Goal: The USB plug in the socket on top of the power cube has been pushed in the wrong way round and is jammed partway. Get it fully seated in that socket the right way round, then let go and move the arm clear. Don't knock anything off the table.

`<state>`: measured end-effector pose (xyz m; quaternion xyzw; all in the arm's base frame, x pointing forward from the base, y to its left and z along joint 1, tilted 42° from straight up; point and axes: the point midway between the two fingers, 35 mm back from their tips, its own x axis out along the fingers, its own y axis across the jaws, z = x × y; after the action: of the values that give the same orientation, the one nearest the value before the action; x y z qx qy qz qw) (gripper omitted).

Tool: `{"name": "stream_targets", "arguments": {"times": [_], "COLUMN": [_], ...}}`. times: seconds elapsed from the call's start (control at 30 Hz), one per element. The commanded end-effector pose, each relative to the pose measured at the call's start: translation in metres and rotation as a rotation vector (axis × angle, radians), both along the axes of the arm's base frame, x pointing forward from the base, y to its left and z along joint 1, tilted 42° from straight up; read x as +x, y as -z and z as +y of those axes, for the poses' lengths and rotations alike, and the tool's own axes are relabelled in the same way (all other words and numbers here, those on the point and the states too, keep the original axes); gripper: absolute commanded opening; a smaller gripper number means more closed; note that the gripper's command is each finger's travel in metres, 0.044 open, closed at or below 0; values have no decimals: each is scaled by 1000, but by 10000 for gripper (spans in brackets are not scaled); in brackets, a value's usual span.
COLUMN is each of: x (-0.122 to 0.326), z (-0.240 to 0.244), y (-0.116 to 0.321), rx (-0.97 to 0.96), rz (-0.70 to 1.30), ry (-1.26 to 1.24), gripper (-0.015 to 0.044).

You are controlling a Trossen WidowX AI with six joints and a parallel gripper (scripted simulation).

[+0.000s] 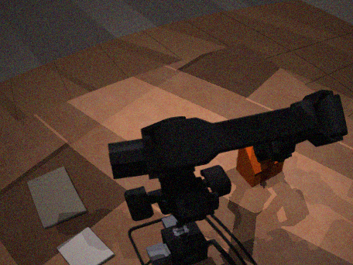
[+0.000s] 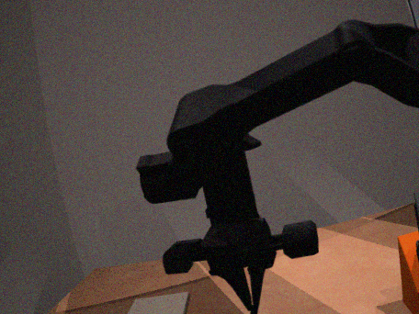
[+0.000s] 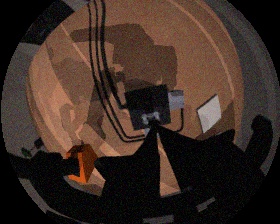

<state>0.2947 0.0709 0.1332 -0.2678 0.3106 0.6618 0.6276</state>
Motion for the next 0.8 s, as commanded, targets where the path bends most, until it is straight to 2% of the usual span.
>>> {"name": "stream_targets", "arguments": {"times": [0.0, 0.43, 0.77], "x": [1, 1, 1], "z": [-2, -6, -5], "y": [-2, -6, -5], "rx": [-5, -4, -18], "rz": [-3, 8, 165], "ry": [-2, 9, 185], "gripper": [0, 0, 0]}}
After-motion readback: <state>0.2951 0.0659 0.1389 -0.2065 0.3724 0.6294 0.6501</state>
